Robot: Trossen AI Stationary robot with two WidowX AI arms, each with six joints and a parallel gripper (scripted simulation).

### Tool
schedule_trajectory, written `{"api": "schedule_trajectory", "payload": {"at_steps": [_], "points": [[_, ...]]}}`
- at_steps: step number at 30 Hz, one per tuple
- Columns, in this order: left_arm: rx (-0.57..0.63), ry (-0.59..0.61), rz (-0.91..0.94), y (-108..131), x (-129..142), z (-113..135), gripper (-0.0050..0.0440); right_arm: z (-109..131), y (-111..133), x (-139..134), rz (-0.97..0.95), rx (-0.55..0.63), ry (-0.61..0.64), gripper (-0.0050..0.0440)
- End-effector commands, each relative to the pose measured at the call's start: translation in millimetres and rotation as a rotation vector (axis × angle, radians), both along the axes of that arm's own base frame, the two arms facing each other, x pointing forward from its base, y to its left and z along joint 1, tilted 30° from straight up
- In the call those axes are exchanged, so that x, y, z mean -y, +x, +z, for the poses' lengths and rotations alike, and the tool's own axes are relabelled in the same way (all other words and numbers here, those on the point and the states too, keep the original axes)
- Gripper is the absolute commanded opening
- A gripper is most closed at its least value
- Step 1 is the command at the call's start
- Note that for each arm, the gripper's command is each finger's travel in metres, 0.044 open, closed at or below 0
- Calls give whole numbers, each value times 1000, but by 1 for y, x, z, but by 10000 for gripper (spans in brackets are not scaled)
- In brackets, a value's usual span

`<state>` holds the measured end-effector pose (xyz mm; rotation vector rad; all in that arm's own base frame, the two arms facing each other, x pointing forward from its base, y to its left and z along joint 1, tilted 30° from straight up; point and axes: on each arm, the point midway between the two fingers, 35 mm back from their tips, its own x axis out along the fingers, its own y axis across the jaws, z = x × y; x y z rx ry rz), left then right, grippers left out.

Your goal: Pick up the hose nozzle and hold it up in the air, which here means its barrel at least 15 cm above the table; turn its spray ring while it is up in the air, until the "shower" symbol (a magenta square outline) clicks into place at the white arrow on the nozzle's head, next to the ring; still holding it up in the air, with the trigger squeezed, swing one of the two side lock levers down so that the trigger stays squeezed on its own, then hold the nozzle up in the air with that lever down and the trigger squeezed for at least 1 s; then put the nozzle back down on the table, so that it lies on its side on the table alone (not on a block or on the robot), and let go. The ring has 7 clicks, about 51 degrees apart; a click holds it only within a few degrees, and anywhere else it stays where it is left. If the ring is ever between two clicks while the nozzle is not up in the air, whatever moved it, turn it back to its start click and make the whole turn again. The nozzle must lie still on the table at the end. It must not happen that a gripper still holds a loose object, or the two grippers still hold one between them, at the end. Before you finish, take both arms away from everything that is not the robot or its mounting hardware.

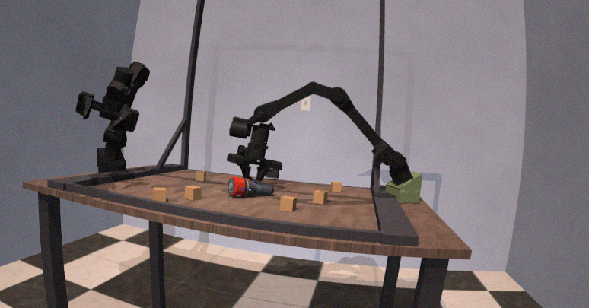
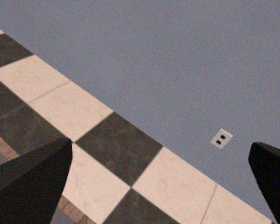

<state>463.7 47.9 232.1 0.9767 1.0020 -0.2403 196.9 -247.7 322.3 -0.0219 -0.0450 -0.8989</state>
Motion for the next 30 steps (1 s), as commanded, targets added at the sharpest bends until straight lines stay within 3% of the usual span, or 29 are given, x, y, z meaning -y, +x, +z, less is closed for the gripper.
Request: {"api": "schedule_trajectory", "payload": {"at_steps": [1,10,16,30], "points": [[56,-22,55,0,0,20,170,9,-1,-2,4,17,-15,408],[78,-80,155,1,0,20,170,9,-1,-2,4,17,-15,408],[71,-64,127,0,0,20,170,9,-1,-2,4,17,-15,408],[113,-177,325,1,0,20,170,9,-1,-2,4,17,-15,408]]}}
